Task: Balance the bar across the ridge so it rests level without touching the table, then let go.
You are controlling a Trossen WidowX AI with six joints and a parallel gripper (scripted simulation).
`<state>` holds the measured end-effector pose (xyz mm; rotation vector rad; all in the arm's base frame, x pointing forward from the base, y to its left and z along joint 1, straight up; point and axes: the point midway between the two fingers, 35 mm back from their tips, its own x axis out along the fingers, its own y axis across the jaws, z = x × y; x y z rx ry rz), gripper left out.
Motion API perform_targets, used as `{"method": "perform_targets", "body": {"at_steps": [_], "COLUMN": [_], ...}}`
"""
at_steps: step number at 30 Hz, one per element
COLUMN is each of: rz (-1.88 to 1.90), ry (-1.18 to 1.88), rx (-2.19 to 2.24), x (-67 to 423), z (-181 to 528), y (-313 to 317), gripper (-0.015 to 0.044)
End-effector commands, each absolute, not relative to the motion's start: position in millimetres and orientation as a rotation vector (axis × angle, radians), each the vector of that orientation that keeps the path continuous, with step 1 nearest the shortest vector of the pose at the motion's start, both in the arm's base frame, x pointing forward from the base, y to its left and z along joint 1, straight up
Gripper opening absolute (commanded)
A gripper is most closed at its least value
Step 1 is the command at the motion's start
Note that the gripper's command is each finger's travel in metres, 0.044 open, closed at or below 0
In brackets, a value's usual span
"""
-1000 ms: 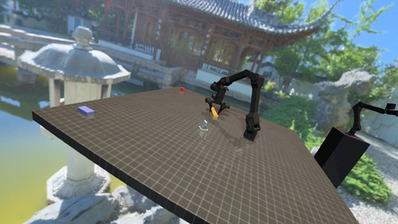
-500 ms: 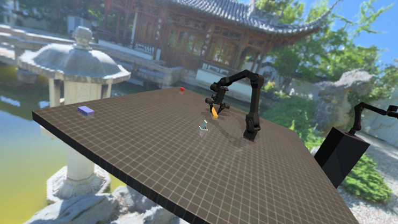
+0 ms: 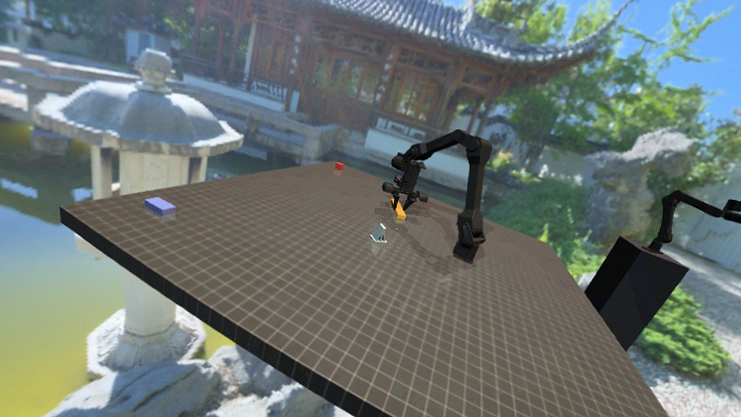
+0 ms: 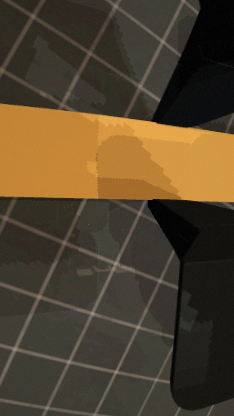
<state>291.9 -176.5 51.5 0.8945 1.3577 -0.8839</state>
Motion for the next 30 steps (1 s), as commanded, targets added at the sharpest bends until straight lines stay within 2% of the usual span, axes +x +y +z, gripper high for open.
{"method": "perform_targets", "body": {"at_steps": [1, 30], "rz": [-0.883, -0.882], "ry": [1.349, 1.351], "rx": [0.892, 0.885], "x": [294, 292], "z": [61, 137], "y": [-178, -177], "gripper": [0.0000, 0.0000]}}
